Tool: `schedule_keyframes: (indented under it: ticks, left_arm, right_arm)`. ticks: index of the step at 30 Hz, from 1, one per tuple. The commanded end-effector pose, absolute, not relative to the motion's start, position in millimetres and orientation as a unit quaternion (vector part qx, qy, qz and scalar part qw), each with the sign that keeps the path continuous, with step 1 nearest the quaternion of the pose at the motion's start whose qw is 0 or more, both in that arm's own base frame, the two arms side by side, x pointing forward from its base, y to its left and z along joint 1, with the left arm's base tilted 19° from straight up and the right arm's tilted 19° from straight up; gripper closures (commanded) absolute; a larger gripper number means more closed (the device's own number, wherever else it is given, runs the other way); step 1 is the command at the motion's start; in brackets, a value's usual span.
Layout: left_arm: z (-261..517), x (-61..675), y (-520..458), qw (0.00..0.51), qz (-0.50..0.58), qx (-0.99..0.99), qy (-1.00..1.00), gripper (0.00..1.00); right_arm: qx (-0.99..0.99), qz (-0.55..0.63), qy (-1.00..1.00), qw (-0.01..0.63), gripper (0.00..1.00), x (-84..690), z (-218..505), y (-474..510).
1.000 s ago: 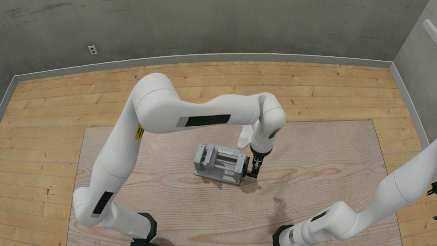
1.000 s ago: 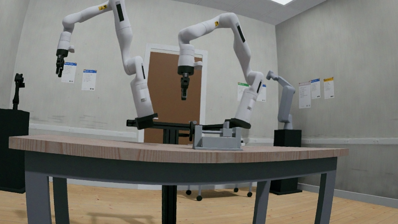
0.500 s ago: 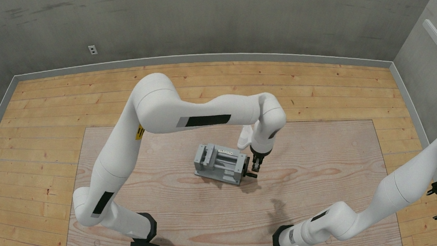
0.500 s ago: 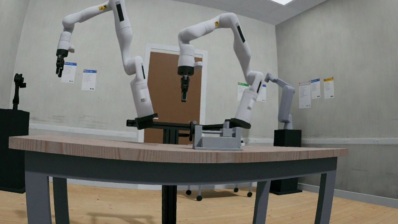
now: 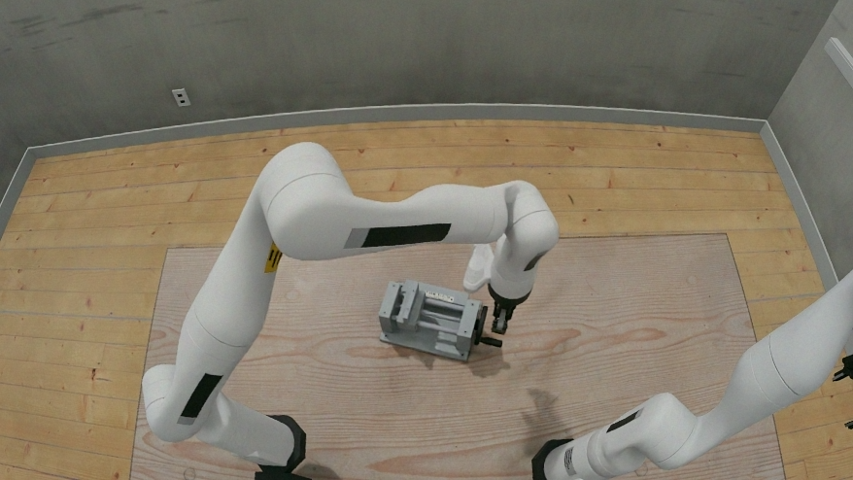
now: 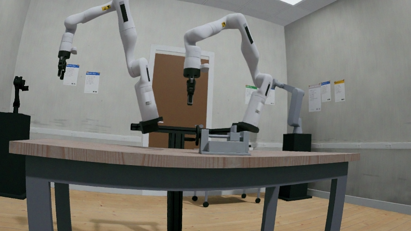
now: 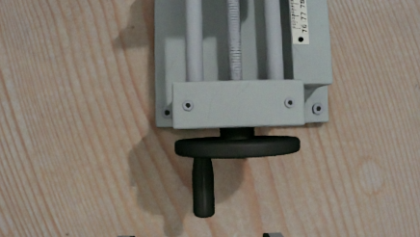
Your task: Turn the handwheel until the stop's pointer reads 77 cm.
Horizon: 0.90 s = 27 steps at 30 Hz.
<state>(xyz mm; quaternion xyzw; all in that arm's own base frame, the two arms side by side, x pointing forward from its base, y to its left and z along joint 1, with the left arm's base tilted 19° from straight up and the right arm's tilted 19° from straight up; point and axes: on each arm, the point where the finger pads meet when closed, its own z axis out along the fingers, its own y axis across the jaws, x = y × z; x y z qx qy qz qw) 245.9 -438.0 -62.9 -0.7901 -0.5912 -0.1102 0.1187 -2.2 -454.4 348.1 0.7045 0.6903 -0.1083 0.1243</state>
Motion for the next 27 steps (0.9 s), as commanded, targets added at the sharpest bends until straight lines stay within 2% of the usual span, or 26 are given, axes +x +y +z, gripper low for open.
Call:
schedule_keyframes:
  ticks: [1, 27]
  left_arm:
    - [-63.7, 247.7, -439.0, 0.115, -0.11, -0.789, -0.593, 0.403]
    - [-77.1, 248.3, -432.6, 0.117, -0.111, -0.787, -0.595, 0.403]
  right_arm:
    - [0.701, -0.109, 0.695, 0.121, 0.002, -3.6, 348.4, -453.5]
    - [0.701, -0.109, 0.695, 0.121, 0.002, -3.6, 348.4, -453.5]
